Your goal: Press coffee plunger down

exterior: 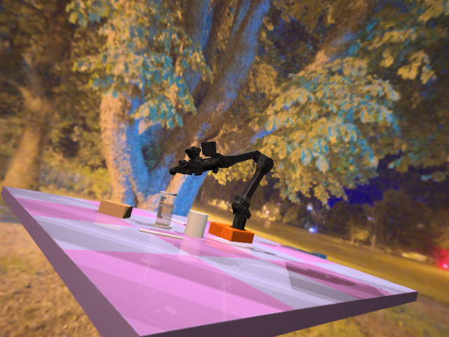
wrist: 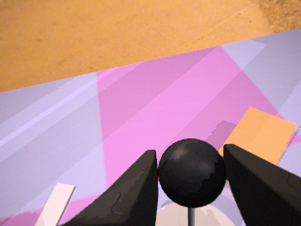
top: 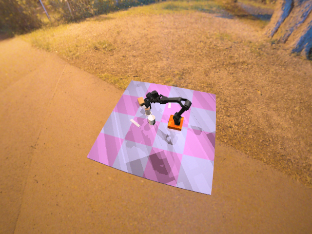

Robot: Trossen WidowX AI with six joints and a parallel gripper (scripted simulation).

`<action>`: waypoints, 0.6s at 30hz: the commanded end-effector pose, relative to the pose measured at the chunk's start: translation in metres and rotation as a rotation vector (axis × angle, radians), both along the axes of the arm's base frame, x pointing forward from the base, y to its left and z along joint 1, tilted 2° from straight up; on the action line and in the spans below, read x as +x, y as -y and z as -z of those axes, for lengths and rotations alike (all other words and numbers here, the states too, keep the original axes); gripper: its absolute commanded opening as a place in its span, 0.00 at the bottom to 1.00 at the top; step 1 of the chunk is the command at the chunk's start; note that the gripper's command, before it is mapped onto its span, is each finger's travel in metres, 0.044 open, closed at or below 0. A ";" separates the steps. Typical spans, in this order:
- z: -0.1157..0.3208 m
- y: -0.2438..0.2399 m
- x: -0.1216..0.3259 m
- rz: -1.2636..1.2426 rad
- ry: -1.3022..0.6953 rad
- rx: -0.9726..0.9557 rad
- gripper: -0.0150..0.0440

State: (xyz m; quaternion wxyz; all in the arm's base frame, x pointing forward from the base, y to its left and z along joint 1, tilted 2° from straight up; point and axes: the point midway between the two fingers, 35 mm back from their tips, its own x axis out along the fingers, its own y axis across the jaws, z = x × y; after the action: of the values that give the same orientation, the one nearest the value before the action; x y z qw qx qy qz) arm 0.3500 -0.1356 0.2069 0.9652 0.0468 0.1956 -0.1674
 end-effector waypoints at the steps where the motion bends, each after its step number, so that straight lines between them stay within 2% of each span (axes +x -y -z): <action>1: 0.036 -0.002 -0.003 0.003 -0.075 0.035 0.46; 18: 0.062 -0.001 0.005 0.003 -0.075 0.035 0.46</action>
State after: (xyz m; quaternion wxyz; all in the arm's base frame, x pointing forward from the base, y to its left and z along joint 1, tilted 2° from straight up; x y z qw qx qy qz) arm 0.3586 -0.1374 0.1800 0.9657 0.0459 0.1929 -0.1678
